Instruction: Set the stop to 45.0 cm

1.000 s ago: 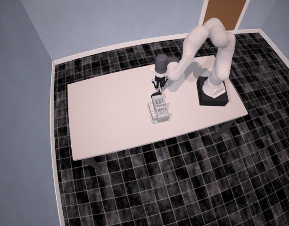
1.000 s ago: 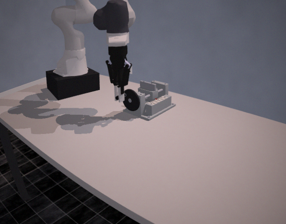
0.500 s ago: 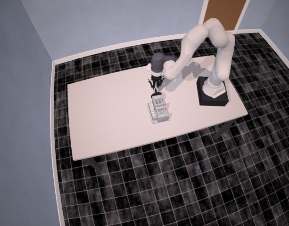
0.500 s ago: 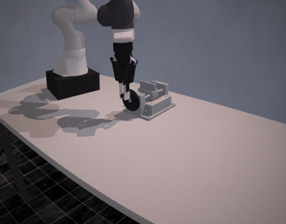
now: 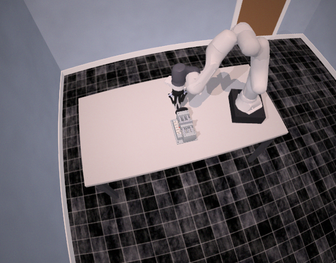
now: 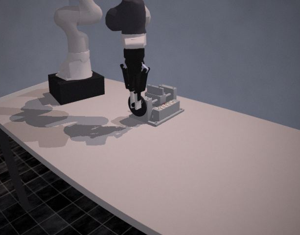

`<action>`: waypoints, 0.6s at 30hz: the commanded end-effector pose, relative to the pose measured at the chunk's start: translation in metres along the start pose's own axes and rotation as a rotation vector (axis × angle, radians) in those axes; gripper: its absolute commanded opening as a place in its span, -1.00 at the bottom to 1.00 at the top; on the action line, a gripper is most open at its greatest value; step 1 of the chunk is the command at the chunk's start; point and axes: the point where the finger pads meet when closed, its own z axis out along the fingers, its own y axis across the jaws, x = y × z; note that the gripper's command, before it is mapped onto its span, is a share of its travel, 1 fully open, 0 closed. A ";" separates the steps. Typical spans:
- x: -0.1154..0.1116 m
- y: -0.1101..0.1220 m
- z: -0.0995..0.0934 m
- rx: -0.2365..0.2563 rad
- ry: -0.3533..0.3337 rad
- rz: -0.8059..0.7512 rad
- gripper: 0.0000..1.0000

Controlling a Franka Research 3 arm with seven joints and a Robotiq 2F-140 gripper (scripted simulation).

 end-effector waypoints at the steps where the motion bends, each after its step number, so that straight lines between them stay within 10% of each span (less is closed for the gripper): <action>1: 0.000 -0.004 0.008 -0.001 0.003 0.007 -0.92; 18: 0.000 0.005 0.051 -0.001 0.003 0.007 -0.92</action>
